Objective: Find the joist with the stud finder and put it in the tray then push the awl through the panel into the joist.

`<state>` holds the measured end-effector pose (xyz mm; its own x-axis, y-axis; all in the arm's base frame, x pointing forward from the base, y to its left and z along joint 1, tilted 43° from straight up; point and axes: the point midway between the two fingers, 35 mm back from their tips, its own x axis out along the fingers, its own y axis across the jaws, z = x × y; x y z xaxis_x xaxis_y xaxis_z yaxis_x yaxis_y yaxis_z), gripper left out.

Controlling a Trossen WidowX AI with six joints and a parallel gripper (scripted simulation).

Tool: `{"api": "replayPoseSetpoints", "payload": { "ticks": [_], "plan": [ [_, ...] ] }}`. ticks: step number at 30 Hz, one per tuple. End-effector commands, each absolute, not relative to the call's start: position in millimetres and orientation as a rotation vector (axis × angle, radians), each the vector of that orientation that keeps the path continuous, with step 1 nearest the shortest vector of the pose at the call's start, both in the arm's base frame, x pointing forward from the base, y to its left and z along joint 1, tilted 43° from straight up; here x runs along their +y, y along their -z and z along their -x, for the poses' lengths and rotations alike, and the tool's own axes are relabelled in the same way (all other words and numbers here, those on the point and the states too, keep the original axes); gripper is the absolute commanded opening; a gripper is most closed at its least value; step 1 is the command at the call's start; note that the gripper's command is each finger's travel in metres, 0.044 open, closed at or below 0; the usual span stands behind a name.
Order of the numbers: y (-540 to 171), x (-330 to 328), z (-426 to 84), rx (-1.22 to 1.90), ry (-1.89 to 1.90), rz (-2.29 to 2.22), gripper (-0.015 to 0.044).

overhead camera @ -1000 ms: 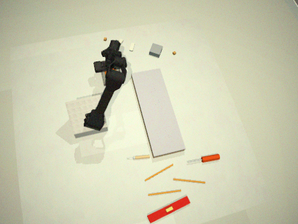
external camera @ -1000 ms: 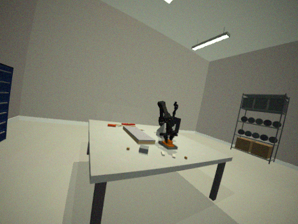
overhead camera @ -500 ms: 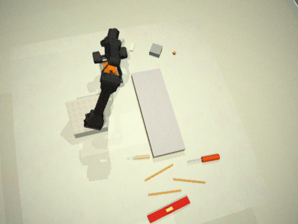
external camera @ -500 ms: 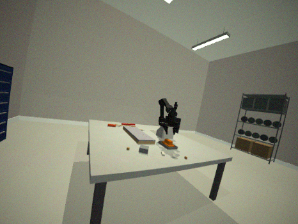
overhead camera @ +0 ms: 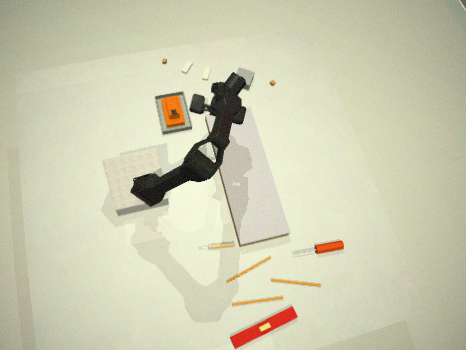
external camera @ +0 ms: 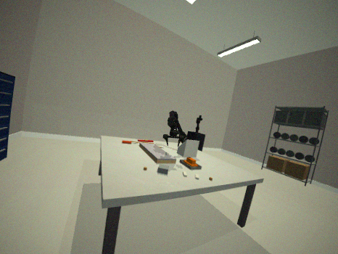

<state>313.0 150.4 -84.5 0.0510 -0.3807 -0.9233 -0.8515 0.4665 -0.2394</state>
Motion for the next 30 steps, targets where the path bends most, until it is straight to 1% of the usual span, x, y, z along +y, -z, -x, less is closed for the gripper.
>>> {"api": "replayPoseSetpoints", "payload": {
  "ticks": [1,6,11,16,21,25,30],
  "plan": [
    [48,93,-334,1.563,-0.337,0.998,0.0440],
    [2,22,-348,1.556,-0.126,0.859,0.0440],
    [-43,-52,-341,1.549,0.102,0.727,0.0440],
    [-86,-123,-312,1.536,0.342,0.598,0.0440],
    [-127,-184,-263,1.518,0.598,0.471,0.0440],
    [-153,-215,-220,1.503,0.774,0.388,0.0440],
    [-156,-218,-215,1.501,0.794,0.378,0.0440]
  ]
}}
